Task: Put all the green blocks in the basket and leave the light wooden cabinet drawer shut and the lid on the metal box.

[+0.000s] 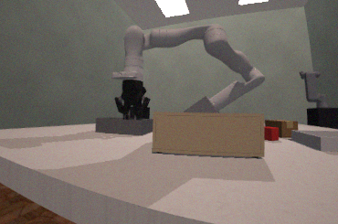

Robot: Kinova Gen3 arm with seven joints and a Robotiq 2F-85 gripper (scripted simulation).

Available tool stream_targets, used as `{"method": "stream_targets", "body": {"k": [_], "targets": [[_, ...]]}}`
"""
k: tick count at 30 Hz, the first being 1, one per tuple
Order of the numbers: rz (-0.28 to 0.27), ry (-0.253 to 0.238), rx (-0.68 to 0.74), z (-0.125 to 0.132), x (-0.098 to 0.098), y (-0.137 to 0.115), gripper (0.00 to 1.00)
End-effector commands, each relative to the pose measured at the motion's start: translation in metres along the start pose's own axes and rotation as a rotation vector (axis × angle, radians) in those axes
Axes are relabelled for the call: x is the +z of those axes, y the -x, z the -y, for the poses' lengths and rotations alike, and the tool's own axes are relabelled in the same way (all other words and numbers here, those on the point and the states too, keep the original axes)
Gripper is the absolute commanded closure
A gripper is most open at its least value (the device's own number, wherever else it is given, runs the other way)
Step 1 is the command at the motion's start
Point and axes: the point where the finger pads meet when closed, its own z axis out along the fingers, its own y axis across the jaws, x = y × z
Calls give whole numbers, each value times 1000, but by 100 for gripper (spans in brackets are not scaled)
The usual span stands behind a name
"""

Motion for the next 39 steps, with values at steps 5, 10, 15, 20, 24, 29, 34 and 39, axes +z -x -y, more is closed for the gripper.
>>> {"method": "stream_targets", "body": {"k": [5,10,15,20,24,29,34,39], "targets": [[-1,1,0,0,-1,0,90],[-1,1,0,0,-1,0,90],[-1,1,0,0,-1,0,90],[-1,1,0,0,-1,0,90],[-1,1,0,0,-1,0,90],[-1,1,0,0,-2,0,90],[-1,1,0,0,-10,0,90],[-1,1,0,0,-24,0,90]]}}
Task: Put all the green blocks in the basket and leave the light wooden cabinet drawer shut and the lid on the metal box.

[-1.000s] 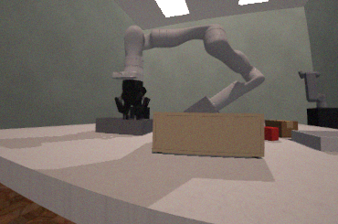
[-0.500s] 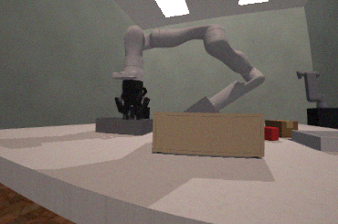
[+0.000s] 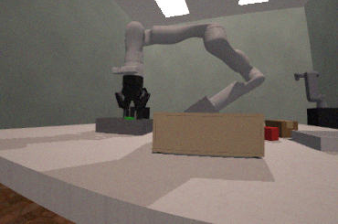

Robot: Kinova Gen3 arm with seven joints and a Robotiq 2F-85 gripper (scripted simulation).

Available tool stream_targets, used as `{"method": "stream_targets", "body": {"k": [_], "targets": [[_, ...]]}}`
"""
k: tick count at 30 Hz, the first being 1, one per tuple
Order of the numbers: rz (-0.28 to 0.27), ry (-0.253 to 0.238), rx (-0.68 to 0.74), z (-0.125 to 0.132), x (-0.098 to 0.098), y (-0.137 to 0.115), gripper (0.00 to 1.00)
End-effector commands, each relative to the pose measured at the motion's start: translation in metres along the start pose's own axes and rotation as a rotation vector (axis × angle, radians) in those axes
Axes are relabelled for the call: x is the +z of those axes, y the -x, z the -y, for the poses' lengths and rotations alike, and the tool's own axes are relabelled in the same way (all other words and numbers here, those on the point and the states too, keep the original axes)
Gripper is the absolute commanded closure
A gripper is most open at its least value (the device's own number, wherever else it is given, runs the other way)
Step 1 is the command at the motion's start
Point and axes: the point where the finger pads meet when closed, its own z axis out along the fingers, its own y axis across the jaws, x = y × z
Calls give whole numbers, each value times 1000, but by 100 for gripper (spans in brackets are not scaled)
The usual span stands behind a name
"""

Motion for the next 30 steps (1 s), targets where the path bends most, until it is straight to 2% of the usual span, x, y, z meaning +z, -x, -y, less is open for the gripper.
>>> {"method": "stream_targets", "body": {"k": [1,4,19,21,30], "targets": [[-2,1,0,0,-11,-1,90],[-2,1,0,0,-15,-1,90],[-2,1,0,0,-86,0,90],[-2,1,0,0,-86,0,90],[-2,1,0,0,-112,0,90]]}}
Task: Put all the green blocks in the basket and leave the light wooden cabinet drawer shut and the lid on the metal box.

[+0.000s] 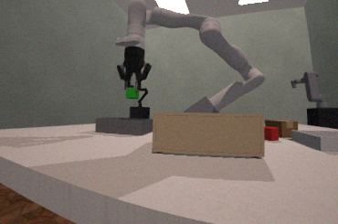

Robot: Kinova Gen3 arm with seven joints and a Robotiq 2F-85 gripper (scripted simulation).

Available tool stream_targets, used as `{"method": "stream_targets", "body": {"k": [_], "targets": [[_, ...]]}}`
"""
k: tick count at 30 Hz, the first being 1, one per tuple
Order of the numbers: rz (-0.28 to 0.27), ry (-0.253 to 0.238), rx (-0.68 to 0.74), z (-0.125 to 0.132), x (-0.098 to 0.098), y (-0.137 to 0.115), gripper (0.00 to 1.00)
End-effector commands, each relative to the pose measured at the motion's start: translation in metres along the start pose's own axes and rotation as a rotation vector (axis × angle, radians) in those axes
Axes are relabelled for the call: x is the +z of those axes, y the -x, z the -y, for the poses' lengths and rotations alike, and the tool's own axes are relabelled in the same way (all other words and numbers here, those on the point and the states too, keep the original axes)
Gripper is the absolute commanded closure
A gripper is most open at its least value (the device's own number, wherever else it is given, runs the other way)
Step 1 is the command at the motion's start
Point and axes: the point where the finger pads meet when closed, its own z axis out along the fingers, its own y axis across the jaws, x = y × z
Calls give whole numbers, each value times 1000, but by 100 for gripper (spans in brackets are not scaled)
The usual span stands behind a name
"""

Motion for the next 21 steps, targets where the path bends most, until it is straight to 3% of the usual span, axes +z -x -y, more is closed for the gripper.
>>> {"method": "stream_targets", "body": {"k": [1,21], "targets": [[-1,1,0,0,-8,0,90],[-1,1,0,0,-20,0,90]]}}
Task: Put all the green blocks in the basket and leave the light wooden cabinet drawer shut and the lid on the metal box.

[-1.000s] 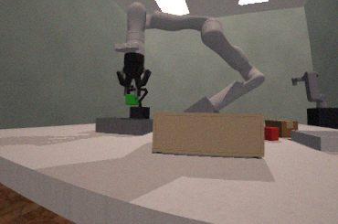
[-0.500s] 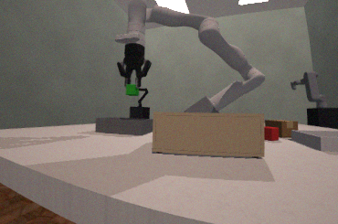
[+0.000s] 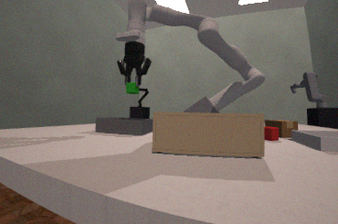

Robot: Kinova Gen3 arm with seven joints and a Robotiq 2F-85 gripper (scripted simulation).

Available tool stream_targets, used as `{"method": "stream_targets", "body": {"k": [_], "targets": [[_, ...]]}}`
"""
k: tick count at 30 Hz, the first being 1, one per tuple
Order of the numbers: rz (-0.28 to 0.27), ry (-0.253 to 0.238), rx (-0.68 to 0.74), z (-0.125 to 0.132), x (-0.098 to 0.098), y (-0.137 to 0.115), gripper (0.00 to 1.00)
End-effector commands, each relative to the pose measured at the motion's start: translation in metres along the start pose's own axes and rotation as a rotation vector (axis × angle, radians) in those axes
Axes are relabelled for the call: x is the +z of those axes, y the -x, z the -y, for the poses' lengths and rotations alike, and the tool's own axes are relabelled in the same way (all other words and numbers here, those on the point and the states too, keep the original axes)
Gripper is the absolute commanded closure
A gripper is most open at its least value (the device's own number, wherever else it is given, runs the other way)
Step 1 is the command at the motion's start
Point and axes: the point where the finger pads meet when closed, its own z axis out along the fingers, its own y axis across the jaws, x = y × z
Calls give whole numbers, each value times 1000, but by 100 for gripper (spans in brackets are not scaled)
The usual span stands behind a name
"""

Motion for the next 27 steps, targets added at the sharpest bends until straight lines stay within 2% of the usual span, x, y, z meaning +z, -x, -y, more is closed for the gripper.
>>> {"method": "stream_targets", "body": {"k": [1,8,13,16,19,21,27], "targets": [[-2,2,0,0,-2,0,90],[0,6,-8,5,-4,-5,90],[5,22,-39,26,-11,-25,90],[9,38,-73,51,-18,-45,90],[13,55,-120,86,-25,-70,90],[13,55,-120,86,-25,-70,90],[16,83,-244,177,-33,-114,90]]}}
